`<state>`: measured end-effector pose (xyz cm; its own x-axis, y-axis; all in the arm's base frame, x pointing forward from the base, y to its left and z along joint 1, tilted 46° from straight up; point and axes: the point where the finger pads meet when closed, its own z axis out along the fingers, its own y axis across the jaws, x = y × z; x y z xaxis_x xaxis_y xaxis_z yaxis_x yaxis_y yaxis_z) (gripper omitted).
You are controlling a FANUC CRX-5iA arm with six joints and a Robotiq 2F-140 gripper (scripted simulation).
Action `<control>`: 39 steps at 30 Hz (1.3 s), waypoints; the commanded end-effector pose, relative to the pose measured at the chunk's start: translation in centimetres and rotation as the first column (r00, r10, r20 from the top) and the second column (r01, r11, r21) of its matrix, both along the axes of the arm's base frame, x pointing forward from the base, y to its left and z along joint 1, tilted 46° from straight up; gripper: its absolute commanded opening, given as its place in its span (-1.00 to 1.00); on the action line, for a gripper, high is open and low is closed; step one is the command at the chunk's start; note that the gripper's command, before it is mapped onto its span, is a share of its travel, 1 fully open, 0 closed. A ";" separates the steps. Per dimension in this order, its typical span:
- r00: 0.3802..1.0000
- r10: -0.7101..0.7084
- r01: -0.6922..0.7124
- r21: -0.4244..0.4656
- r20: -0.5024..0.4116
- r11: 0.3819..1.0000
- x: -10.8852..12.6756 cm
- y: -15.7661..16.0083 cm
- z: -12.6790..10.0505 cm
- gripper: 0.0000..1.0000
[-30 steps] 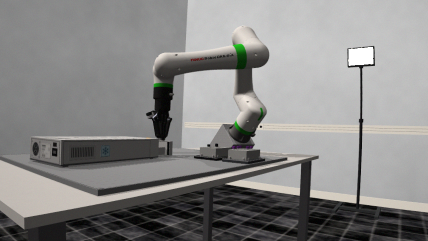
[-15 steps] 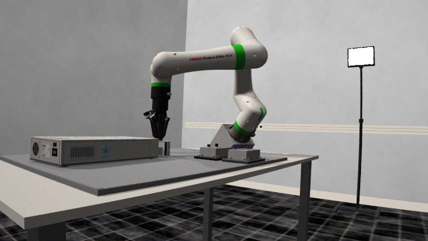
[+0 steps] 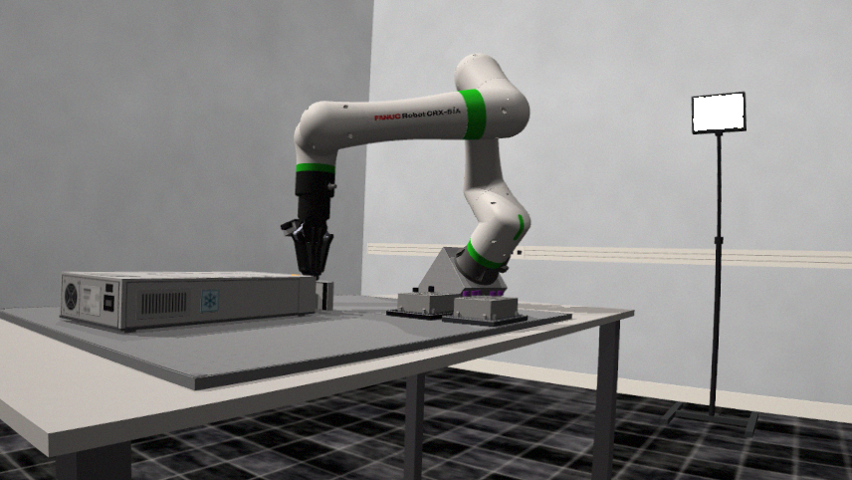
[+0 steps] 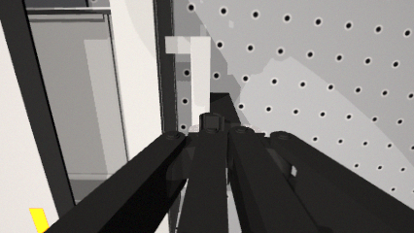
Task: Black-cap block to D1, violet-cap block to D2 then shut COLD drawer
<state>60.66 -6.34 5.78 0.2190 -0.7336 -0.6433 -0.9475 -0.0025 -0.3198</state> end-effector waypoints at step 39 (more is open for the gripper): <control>1.000 -0.001 0.001 -0.001 0.001 1.000 1.8 -0.1 0.7 -0.80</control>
<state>62.35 -6.33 6.35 0.2190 -0.7336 -0.6434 -0.9475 -0.0025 -0.3197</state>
